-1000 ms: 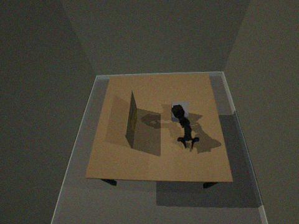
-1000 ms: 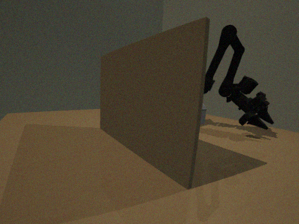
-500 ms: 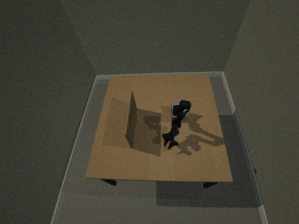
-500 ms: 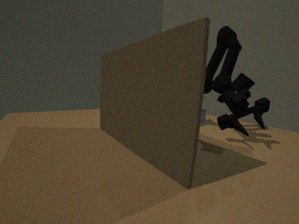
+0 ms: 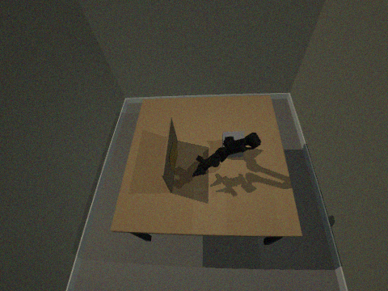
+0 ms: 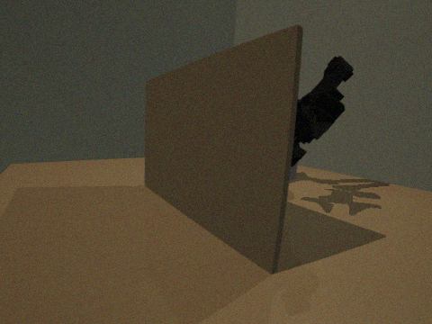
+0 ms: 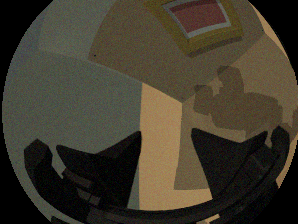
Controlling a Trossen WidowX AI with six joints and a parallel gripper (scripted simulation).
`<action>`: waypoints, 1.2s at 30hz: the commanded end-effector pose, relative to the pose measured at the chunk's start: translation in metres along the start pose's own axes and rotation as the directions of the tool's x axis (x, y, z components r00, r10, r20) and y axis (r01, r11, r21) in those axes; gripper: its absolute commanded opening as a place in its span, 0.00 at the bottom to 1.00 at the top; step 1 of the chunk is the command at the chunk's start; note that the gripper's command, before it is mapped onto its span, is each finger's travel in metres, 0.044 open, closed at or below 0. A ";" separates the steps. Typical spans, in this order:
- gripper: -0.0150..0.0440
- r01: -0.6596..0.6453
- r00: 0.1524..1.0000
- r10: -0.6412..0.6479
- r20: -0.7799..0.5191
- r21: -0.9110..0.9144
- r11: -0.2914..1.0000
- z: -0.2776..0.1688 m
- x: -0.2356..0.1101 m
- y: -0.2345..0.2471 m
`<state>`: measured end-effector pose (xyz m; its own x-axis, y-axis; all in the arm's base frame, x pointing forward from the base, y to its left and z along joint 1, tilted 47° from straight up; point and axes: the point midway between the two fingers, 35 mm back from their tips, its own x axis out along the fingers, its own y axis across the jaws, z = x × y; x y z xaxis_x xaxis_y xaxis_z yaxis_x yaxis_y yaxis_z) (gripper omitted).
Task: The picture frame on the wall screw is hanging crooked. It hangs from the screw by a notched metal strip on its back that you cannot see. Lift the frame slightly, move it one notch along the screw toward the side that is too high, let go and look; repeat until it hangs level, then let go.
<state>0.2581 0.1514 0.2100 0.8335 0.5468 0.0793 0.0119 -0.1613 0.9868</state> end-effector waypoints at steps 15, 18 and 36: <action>0.69 -0.423 0.831 0.005 0.557 0.626 0.655 0.180 -0.100 0.027; 0.69 -0.515 0.786 0.006 0.619 0.648 0.561 0.195 -0.121 0.030; 0.69 -0.521 0.782 0.006 0.623 0.649 0.554 0.196 -0.122 0.030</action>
<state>0.2653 -0.0824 0.2009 0.9956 -0.0902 -0.0237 -0.0720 -0.9050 0.4194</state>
